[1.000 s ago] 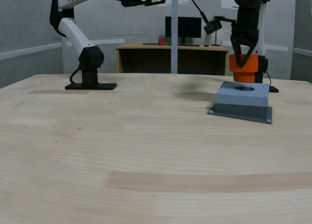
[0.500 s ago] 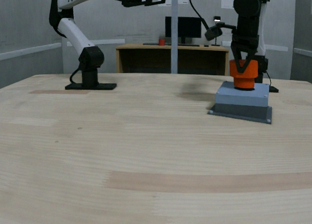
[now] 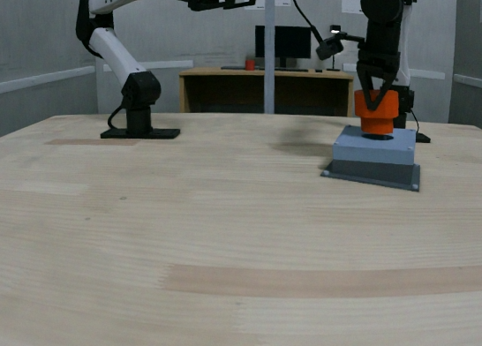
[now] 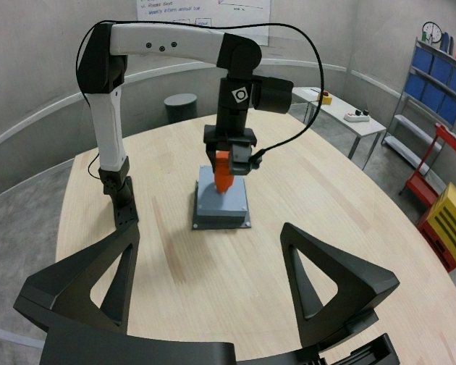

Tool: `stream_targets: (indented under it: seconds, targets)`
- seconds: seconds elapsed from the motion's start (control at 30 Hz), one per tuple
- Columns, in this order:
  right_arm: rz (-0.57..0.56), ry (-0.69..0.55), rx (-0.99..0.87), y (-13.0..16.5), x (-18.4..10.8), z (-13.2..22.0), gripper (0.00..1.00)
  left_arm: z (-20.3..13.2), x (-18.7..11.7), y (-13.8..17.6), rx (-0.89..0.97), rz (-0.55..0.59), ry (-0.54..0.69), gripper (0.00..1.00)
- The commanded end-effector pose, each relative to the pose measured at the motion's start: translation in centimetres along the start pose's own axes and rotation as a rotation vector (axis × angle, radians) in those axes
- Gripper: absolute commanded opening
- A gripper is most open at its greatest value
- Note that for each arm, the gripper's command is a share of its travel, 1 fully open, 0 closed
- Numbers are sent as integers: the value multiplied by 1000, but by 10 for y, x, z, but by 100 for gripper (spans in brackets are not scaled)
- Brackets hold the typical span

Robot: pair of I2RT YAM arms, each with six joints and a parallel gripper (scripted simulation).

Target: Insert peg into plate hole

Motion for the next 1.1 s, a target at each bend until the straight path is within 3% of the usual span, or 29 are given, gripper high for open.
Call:
stream_targets:
  seconds: [0.0, 1.07]
  targets:
    - [-1, 3, 7, 0, -1, 1, 100, -1, -14, 0, -5, -16, -27, 40]
    - [-1, 3, 7, 0, -1, 1, 100, -3, 5, 5, 3, -37, -49, 40]
Point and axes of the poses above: on each arm, the point where the finger pads meet when closed, its own x axis out along the fingers, its own z axis across the jaws, y = z × x, the point moved 8 cm from there along -x, back along the fingers, and after that the axes turned 14 degrees about -x, right-handed, at the moved point
